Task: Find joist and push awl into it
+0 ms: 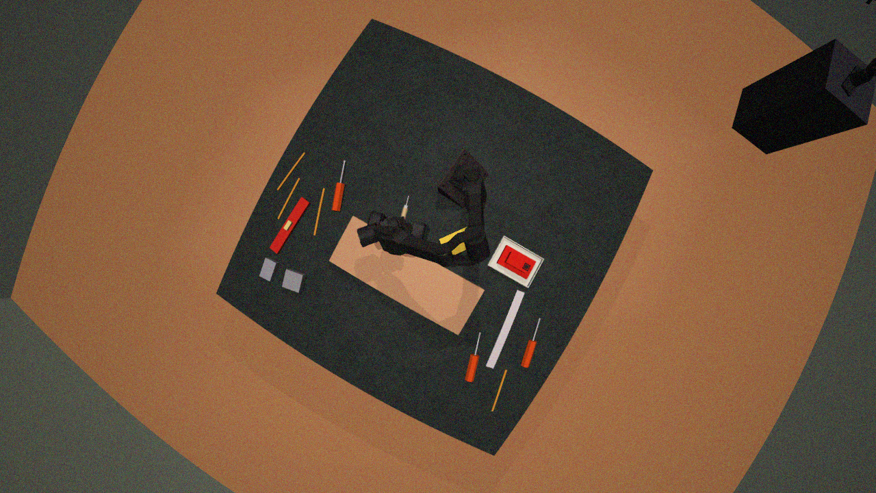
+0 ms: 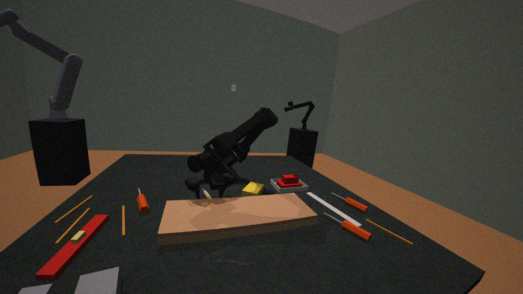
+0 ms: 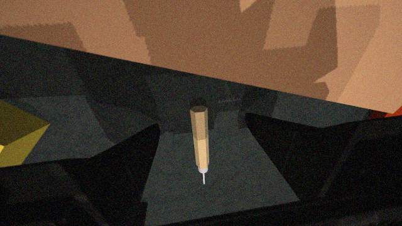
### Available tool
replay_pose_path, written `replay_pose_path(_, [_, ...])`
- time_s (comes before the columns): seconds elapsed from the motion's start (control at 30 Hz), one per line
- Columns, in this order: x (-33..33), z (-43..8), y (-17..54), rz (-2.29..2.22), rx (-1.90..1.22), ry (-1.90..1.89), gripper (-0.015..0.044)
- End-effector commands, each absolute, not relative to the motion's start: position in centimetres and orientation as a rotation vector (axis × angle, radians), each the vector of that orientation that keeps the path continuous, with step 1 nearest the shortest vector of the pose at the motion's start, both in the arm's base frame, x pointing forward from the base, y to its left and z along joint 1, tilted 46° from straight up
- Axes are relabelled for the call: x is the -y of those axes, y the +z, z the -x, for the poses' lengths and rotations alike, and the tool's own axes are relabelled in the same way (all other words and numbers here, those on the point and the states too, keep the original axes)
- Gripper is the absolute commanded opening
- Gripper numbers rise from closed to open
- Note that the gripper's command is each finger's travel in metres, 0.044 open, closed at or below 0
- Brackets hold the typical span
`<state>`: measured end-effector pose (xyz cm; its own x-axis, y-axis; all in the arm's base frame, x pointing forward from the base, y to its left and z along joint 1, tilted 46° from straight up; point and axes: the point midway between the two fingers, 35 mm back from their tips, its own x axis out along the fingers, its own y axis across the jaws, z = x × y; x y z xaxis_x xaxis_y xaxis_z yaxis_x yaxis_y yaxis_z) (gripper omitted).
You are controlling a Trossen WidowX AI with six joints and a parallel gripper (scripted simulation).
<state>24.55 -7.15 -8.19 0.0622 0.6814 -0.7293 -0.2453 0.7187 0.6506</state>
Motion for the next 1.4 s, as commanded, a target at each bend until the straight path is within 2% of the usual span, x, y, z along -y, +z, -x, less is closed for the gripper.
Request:
replay_pose_path(0.0, [6.5,-24.2,-8.6,-0.420,-1.343,0.734,0.0440])
replay_pose_path(0.17, [6.4,-24.2,-8.6,-0.420,-1.343,0.734,0.0440])
replay_pose_path(0.63, [6.4,-24.2,-8.6,-0.420,-1.343,0.734,0.0073])
replay_pose_path(0.83, [6.4,-24.2,-8.6,-0.420,-1.343,0.734,0.0032])
replay_pose_path(0.9, [6.7,-24.3,-8.5,-0.420,-1.343,0.733,0.0000])
replay_pose_path(1.37, [13.2,-23.6,-2.5,-0.415,-1.347,0.727,0.0000])
